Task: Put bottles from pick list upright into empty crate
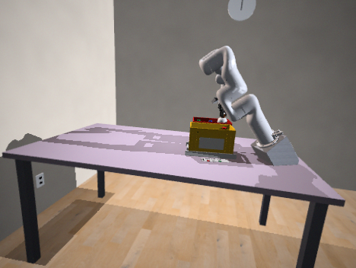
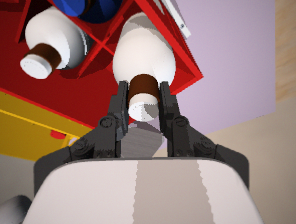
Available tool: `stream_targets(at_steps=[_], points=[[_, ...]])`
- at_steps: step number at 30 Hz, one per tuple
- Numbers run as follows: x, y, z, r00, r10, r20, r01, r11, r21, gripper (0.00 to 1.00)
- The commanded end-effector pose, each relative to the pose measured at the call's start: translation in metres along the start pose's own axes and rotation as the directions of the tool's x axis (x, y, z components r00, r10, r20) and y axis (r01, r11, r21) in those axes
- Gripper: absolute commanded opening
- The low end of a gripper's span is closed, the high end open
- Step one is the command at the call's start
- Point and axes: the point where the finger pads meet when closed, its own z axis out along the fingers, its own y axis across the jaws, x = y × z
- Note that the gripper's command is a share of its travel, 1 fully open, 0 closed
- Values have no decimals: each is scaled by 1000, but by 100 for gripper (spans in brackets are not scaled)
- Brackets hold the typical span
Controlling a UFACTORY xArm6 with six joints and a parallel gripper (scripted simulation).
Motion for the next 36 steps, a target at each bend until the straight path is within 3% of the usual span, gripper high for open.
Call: stream_targets(at_steps=[1,36], points=[[1,0,-10,1000,-1,-3,1,1000,-3,0],[1,0,-62,1000,-1,-3,1,1000,-3,0]])
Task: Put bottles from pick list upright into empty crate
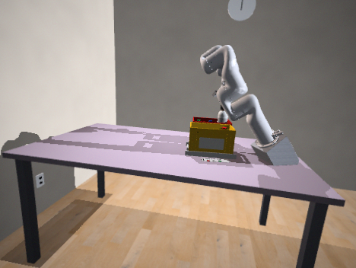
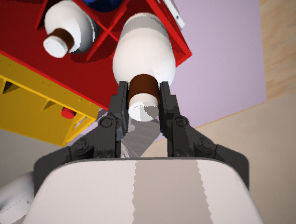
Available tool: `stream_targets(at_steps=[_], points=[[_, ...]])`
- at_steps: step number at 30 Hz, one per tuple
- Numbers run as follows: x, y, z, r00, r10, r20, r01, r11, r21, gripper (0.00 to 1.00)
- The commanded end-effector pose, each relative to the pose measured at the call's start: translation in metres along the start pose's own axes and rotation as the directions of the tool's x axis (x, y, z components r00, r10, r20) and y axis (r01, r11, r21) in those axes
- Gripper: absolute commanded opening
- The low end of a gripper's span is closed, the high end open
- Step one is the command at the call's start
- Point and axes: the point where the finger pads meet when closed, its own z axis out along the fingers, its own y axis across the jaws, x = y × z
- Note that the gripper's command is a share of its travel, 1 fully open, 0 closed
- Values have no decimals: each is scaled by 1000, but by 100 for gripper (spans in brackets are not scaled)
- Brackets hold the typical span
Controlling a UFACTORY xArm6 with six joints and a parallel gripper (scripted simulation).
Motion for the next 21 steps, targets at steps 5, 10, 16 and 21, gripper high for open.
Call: stream_targets(at_steps=[5,10,16,21], points=[[1,0,-18,1000,-1,-3,1,1000,-3,0],[1,0,-24,1000,-1,-3,1,1000,-3,0],[1,0,-33,1000,-1,-3,1,1000,-3,0],[1,0,-41,1000,-1,-3,1,1000,-3,0]])
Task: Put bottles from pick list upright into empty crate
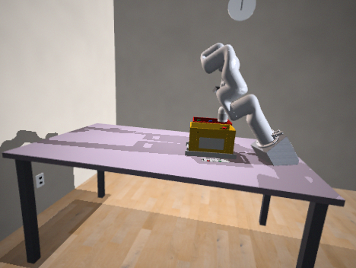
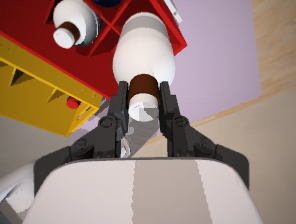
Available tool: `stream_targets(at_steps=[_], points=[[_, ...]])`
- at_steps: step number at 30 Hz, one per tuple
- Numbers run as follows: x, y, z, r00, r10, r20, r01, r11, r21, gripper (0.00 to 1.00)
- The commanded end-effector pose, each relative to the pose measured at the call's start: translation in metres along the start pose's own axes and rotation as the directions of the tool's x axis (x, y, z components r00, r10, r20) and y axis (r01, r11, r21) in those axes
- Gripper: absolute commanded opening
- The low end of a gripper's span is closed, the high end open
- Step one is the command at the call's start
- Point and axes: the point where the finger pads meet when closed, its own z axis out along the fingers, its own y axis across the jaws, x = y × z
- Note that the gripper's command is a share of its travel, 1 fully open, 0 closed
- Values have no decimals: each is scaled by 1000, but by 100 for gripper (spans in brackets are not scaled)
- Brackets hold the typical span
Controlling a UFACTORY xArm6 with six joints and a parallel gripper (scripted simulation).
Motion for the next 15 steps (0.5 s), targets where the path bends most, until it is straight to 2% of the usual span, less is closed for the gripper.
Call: stream_targets(at_steps=[1,15], points=[[1,0,-11,1000,-1,-2,1,1000,-3,0],[1,0,-31,1000,-1,-2,1,1000,-3,0]])
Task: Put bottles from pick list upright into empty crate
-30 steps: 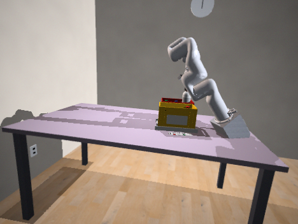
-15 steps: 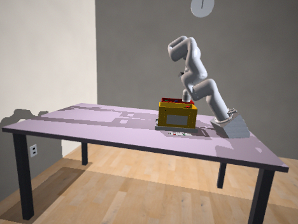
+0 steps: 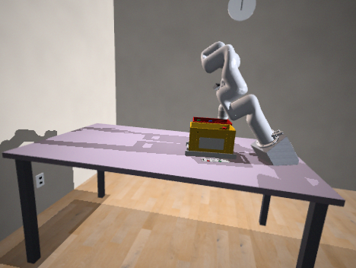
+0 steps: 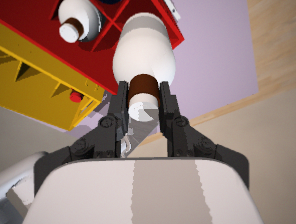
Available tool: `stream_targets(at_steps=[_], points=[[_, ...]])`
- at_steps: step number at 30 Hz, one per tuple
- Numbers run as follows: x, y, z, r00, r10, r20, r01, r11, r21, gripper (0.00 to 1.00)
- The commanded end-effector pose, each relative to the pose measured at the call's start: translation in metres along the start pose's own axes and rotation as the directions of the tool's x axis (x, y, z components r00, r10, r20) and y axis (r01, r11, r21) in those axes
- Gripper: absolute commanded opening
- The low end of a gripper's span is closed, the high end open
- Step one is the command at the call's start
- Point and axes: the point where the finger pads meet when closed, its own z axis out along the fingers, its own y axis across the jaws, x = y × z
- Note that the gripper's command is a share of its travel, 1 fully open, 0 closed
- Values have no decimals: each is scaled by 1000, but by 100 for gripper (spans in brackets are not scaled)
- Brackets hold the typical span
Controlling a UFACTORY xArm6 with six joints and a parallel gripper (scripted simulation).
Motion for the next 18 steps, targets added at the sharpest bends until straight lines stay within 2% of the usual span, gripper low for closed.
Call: stream_targets(at_steps=[1,14,18], points=[[1,0,-10,1000,-1,-3,1,1000,-3,0],[1,0,-10,1000,-1,-3,1,1000,-3,0],[-2,-7,-10,1000,-1,-3,1,1000,-3,0]])
